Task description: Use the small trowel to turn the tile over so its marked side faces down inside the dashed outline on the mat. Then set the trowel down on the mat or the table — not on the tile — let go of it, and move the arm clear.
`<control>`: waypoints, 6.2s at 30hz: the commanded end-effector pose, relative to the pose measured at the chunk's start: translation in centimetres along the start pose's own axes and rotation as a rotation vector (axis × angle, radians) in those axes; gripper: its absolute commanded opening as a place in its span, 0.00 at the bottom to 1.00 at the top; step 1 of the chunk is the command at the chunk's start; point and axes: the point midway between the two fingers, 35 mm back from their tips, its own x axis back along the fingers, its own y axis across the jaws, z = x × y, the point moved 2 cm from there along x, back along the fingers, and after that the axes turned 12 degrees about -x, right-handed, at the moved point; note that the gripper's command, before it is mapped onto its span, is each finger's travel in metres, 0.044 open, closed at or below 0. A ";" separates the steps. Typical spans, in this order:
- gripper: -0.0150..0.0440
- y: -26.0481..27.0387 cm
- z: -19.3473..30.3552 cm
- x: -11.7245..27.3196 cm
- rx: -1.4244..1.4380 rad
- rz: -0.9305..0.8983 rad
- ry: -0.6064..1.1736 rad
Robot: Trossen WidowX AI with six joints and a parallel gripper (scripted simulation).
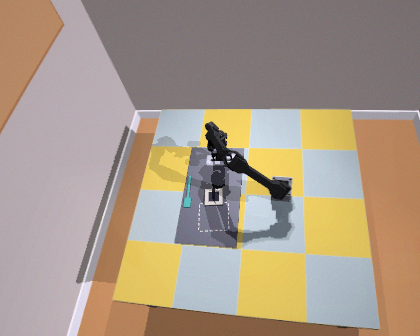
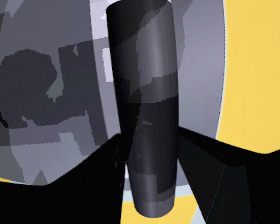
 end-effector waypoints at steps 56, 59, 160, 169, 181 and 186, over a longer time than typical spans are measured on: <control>0.47 0.0 -0.1 0.0 1.113 0.001 -0.005; 0.47 0.0 -0.1 0.0 1.117 0.001 -0.005; 0.76 -2.7 0.7 2.5 -0.586 0.119 -0.529; 0.76 -2.5 1.8 1.8 -0.869 0.033 -0.618; 0.76 -0.9 2.9 2.5 -1.228 -0.115 -0.725; 0.76 -0.1 3.1 1.9 -1.357 -0.205 -0.757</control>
